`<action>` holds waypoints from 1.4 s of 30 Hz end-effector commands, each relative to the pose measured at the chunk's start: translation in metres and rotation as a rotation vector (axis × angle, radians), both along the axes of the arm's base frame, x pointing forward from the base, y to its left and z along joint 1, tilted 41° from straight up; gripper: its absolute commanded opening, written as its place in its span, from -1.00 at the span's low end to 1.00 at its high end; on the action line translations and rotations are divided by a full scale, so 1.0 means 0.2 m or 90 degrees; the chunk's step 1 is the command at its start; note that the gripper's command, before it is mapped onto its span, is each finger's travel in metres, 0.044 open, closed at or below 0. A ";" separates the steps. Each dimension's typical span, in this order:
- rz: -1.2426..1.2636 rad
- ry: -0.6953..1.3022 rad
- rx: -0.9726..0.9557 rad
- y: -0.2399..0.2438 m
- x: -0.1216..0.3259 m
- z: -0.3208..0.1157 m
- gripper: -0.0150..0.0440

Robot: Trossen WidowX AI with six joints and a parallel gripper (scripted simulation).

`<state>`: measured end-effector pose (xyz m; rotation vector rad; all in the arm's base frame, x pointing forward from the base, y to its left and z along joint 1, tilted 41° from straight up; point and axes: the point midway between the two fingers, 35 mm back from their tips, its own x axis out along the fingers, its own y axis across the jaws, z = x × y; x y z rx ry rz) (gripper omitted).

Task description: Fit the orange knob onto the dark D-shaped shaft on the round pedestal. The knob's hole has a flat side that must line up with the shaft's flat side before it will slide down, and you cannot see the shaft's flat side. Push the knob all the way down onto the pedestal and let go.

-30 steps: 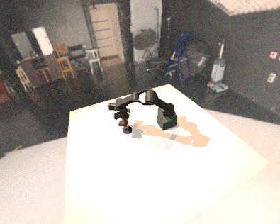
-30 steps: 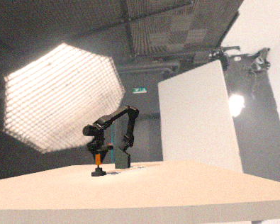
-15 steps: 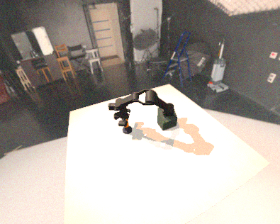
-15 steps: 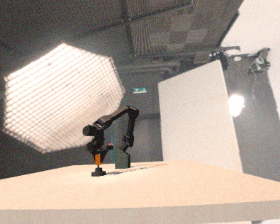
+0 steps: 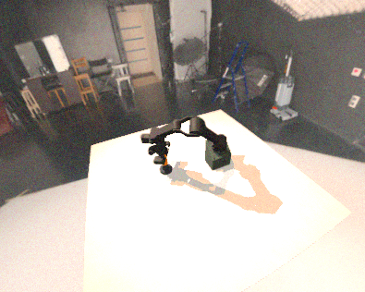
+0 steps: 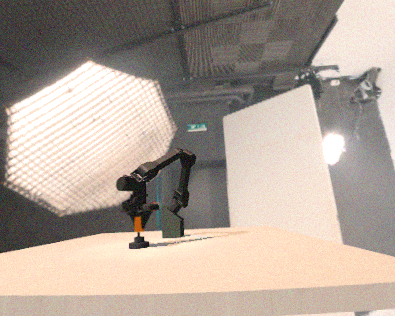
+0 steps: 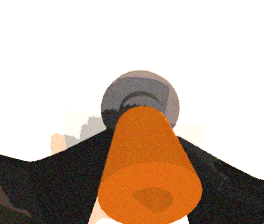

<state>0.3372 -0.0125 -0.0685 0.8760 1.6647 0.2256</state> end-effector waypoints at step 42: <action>-0.004 0.000 -0.003 0.01 0.02 0.01 -0.49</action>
